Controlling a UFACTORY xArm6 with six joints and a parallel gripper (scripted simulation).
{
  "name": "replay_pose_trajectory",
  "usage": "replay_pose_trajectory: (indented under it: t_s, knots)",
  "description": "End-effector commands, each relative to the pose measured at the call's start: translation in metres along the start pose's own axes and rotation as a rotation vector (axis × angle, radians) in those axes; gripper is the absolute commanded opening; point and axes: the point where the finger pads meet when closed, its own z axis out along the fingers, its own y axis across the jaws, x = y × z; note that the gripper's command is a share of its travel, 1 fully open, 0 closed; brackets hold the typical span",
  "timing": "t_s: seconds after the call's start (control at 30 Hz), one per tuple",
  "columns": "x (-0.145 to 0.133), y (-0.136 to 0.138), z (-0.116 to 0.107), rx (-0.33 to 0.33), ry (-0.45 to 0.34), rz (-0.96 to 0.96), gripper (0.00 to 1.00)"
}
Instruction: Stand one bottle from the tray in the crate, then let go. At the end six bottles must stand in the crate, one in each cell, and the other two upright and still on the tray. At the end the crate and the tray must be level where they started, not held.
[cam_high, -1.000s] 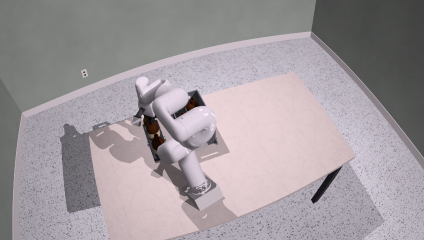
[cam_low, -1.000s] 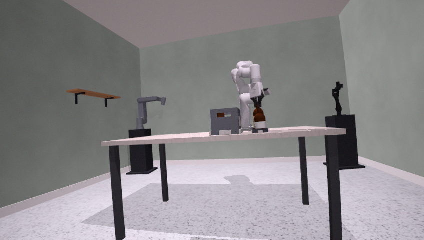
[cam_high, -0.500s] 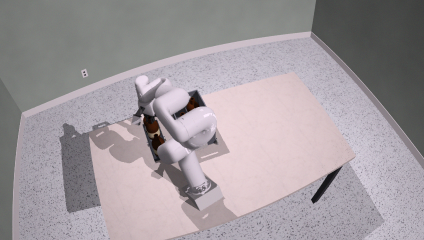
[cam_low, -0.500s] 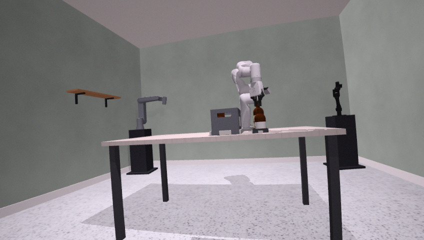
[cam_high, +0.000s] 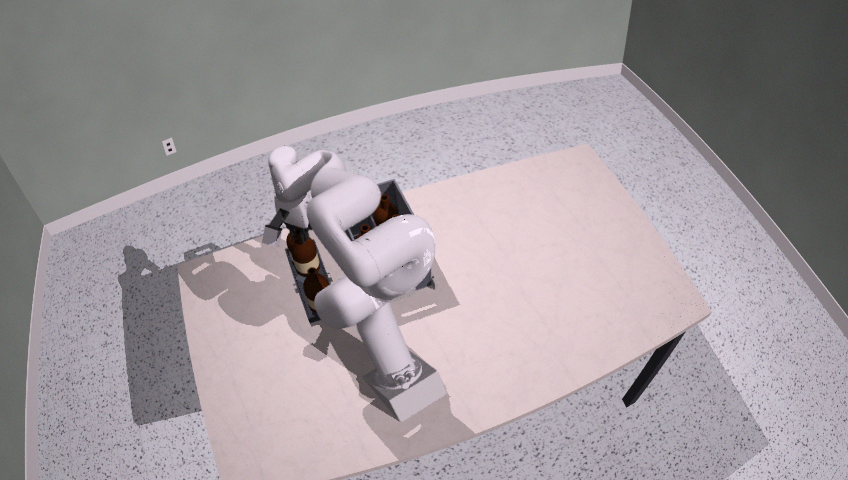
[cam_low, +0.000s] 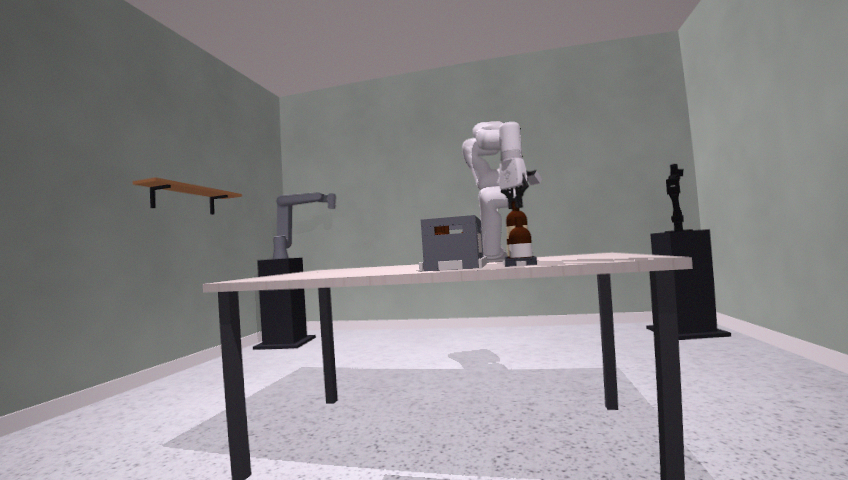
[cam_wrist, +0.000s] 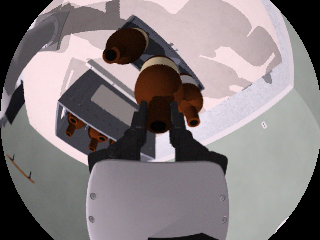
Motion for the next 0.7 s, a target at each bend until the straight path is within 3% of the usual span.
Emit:
replay_pose_trajectory:
  t_s: [0.0,0.67]
  knots:
    - [-0.001,0.001,-0.007,-0.004,-0.002,0.000,0.00]
    - [0.000,0.001,-0.017,-0.004,-0.002,0.000,0.00]
